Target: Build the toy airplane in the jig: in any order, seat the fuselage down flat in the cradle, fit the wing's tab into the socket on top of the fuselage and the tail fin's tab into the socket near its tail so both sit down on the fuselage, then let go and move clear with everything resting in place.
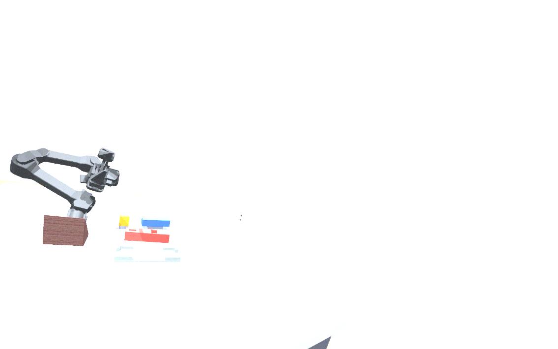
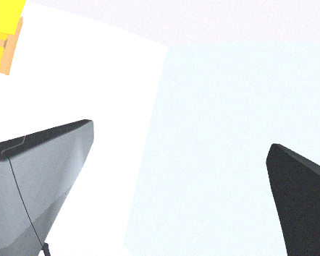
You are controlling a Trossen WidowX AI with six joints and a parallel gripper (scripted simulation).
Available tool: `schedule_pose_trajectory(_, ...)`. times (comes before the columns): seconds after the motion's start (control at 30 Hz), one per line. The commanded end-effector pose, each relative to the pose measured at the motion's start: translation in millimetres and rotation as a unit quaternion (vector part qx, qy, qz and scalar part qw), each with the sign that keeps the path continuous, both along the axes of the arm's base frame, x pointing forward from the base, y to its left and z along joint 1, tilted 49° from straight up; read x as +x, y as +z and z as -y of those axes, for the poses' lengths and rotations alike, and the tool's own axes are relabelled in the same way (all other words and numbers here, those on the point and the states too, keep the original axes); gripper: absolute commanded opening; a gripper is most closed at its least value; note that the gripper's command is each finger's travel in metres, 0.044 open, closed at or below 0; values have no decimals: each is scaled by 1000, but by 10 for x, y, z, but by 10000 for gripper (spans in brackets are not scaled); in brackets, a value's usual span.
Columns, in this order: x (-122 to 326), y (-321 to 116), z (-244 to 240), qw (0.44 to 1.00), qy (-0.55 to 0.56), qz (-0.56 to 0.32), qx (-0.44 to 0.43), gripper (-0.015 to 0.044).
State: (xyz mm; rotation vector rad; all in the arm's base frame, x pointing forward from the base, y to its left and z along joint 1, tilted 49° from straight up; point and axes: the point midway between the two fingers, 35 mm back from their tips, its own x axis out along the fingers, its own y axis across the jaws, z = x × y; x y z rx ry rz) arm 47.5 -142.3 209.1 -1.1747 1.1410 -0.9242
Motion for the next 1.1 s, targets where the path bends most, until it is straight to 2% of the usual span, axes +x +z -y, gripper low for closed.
schedule_pose_trajectory(0.0, 0, 0, 0, 1000, 0, 0, 0, 426)
schedule_pose_trajectory(0.1, 47, -44, -25, 999, -5, -33, 38, 440)
schedule_pose_trajectory(0.23, 180, -184, -122, 982, -21, -111, 150, 440)
schedule_pose_trajectory(0.5, 523, -499, -393, 894, -60, -203, 395, 440)
schedule_pose_trajectory(0.8, 1122, -806, -634, 719, -93, -193, 661, 440)
schedule_pose_trajectory(1.07, 1810, -1022, -527, 519, -99, -82, 845, 440)
